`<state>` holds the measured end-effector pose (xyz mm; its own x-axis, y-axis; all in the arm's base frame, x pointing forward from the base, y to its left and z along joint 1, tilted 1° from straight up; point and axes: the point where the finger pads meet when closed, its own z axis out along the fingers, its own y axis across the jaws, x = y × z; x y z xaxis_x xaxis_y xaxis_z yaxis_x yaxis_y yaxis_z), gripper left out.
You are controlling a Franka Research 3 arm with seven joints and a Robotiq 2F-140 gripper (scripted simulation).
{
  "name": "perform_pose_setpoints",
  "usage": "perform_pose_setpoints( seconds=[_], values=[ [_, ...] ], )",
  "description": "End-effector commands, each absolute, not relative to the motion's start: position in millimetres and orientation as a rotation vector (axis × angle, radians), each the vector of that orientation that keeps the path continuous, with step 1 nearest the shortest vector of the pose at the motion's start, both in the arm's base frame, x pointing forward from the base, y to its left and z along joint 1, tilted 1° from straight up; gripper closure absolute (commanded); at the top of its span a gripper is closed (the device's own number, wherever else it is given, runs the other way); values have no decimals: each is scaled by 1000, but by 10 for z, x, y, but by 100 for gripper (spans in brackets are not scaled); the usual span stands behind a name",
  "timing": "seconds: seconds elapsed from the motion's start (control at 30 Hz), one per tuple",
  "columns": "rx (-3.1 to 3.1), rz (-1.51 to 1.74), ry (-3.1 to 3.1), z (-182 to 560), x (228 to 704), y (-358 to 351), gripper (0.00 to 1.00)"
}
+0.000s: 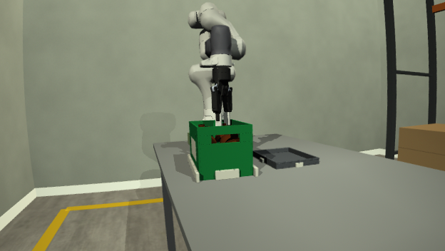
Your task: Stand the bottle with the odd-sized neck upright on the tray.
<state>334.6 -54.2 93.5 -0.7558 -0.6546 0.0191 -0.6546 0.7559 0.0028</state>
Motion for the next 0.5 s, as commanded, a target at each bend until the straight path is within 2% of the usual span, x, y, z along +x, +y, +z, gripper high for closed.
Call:
perform_pose_setpoints(
  seconds=[0.0, 0.47],
  values=[
    [1090, 6, -2925, 926, 3340, -551, 56],
    [1090, 6, -2925, 996, 3341, -550, 56]
  ],
)
